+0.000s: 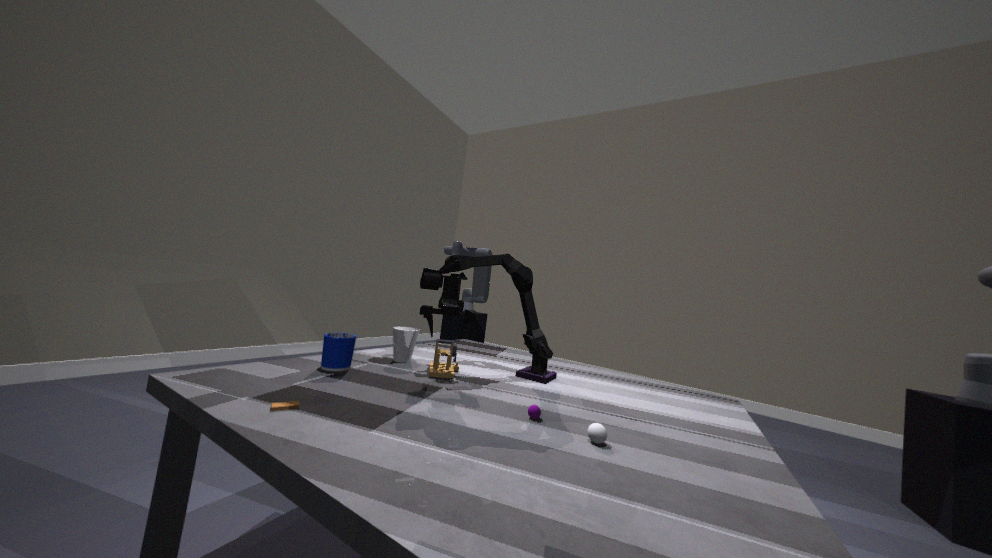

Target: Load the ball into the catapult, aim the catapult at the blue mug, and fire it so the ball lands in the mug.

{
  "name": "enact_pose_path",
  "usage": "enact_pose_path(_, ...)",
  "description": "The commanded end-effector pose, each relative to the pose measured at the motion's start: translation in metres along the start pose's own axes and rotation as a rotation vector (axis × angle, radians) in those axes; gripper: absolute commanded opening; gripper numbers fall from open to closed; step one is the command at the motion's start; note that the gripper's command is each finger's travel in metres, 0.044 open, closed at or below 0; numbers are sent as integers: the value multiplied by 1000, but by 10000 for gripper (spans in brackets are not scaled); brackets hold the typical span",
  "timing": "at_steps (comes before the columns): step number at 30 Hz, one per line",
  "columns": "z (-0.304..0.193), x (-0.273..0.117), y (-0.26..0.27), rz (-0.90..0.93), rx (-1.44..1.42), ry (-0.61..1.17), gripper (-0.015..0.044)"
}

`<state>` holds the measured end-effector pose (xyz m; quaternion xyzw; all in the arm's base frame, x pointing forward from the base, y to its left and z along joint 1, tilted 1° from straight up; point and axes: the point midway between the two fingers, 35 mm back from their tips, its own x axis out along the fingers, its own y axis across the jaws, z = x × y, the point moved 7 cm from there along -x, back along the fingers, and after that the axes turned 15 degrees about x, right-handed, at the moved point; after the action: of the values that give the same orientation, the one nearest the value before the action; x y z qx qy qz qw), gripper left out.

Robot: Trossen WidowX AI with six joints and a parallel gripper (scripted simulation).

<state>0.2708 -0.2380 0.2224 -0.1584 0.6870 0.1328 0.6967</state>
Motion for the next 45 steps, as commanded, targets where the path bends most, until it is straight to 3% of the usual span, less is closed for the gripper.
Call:
enact_pose_path(1, -2, -8, 3, -11, 4, -6, 440)
enact_pose_path(7, -1, 37, 2, -11, 4, -6, 440)
enact_pose_path(45, -1, 91, 1, -11, 4, -6, 440)
